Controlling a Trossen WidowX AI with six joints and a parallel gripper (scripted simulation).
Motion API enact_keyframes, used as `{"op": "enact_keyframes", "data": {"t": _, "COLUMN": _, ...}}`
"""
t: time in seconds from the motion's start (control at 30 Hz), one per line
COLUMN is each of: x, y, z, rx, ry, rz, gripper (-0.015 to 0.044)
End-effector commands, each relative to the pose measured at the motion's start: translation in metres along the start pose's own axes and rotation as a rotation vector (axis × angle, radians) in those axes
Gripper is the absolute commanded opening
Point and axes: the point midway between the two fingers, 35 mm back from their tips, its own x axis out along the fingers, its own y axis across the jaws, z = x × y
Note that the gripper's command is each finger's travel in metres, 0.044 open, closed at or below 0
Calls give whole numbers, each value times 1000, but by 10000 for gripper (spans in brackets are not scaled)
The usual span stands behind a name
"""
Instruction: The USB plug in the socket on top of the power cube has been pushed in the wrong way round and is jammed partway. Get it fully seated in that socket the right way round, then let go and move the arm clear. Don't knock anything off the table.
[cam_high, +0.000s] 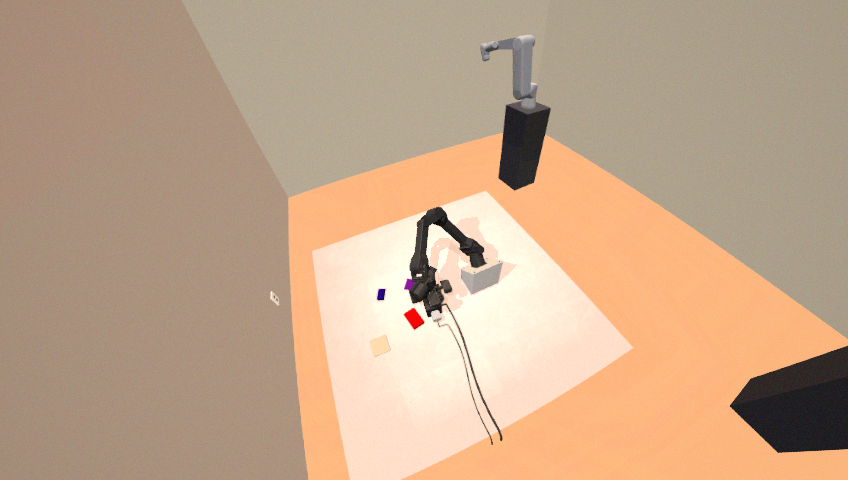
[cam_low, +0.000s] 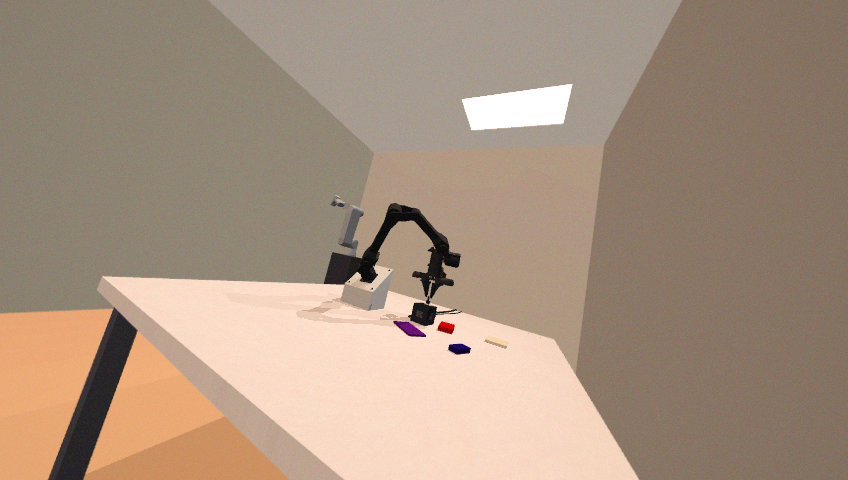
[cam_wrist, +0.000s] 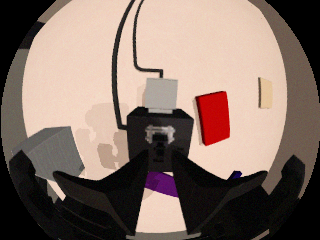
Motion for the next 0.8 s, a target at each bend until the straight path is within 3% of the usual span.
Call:
{"op": "enact_keyframes", "data": {"t": 0.0, "x": 0, "y": 0, "z": 0, "rx": 1, "ry": -1, "rz": 0, "gripper": 20}}
{"op": "enact_keyframes", "data": {"t": 0.77, "x": -2, "y": 0, "z": 0, "rx": 0, "ry": 0, "rz": 1, "gripper": 0}}
